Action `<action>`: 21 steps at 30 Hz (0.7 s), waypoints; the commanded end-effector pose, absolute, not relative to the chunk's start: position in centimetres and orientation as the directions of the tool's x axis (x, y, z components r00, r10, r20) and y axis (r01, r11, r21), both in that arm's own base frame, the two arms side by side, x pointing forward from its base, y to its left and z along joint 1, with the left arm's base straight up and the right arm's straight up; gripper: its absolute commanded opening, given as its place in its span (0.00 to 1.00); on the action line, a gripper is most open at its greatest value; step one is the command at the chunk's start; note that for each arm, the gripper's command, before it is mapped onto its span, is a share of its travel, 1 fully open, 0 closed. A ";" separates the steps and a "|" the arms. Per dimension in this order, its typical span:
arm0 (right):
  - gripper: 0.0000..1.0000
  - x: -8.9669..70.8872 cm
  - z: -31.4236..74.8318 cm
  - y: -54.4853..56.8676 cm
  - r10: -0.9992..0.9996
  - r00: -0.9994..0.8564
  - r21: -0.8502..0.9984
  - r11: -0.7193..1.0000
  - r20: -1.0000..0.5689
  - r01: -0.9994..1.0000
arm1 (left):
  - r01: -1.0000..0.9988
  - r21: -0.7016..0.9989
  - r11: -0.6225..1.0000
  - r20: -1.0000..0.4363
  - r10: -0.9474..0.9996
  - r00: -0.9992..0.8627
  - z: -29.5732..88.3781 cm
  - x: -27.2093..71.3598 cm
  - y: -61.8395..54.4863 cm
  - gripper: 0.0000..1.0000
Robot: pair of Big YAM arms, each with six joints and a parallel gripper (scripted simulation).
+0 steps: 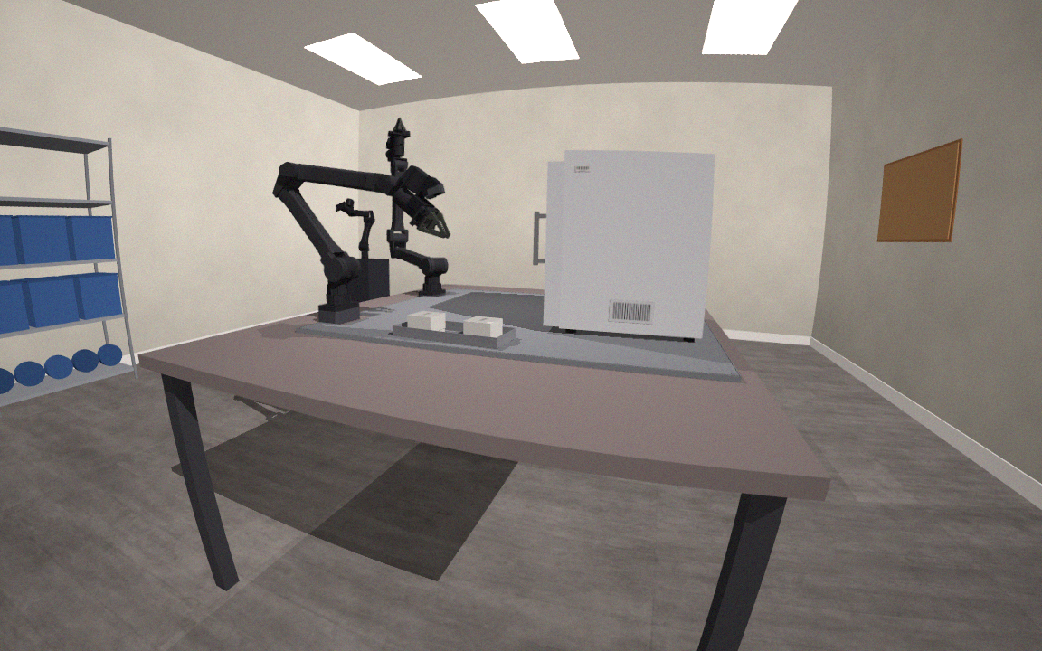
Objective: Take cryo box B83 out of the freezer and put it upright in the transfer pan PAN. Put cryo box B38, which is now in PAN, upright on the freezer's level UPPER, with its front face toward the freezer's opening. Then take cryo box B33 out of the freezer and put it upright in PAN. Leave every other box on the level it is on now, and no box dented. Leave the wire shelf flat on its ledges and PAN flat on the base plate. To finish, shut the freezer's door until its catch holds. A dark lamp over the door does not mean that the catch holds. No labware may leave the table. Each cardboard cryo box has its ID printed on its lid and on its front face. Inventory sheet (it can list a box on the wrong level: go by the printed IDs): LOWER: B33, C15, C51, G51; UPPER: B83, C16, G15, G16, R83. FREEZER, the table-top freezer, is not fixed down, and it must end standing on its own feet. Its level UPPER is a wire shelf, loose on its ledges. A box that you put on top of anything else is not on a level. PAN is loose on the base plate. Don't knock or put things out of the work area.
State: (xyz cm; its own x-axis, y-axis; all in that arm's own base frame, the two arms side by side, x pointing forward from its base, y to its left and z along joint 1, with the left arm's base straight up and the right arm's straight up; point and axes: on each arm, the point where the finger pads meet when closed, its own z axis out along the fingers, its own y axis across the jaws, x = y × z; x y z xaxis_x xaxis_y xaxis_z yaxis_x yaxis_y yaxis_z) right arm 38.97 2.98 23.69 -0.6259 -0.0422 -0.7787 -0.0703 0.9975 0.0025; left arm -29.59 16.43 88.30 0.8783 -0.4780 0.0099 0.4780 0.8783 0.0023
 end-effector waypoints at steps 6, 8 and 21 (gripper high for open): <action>0.30 39.1 23.4 2.6 -0.051 -0.639 -0.005 0.997 -0.767 -0.073 | 0.489 0.000 0.872 -0.027 -0.489 0.872 88.4 -28.4 15.9 0.00; 0.30 39.1 23.6 2.6 -0.050 -0.636 -0.005 0.997 -0.770 -0.073 | 0.489 0.000 0.872 -0.027 -0.489 0.872 88.4 -28.4 15.9 0.00; 0.30 39.1 23.6 2.6 -0.050 -0.637 -0.005 0.997 -0.770 -0.073 | 0.489 0.000 0.872 -0.027 -0.489 0.872 88.4 -28.4 15.9 0.00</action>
